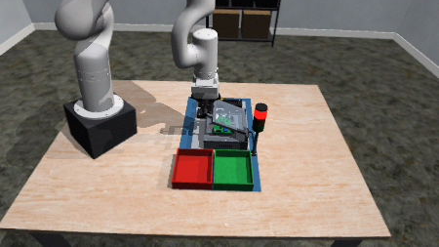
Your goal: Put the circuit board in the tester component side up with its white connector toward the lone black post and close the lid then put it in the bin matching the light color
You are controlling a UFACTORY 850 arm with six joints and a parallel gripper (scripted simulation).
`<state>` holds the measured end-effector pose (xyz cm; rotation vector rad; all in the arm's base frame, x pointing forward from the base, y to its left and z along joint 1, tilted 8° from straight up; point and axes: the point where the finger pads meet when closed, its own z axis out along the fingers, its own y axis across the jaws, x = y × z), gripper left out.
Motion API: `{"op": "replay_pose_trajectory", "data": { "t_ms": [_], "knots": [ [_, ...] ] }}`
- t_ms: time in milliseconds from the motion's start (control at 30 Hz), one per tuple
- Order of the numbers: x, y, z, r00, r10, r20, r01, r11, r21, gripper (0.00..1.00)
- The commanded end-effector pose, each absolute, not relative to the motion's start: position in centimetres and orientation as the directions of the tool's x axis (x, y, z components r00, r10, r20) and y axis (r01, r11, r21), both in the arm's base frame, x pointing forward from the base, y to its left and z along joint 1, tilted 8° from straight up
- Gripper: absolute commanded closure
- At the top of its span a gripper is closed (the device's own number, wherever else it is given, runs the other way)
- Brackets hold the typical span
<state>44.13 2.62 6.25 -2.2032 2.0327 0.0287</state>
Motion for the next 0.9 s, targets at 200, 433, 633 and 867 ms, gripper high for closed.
{"op": "replay_pose_trajectory", "data": {
  "t_ms": [200,433,633,867],
  "knots": [
    [44.9,2.5,8.0,0.085,-0.990,-0.111,-0.993,-0.075,-0.094,1.00],
    [45.7,2.3,9.9,0.085,-0.990,-0.111,-0.993,-0.075,-0.093,1.00],
    [46.8,2.2,11.6,0.085,-0.990,-0.111,-0.993,-0.075,-0.093,1.00],
    [47.1,2.2,12.1,0.085,-0.990,-0.110,-0.993,-0.075,-0.093,1.00]
  ]
}}
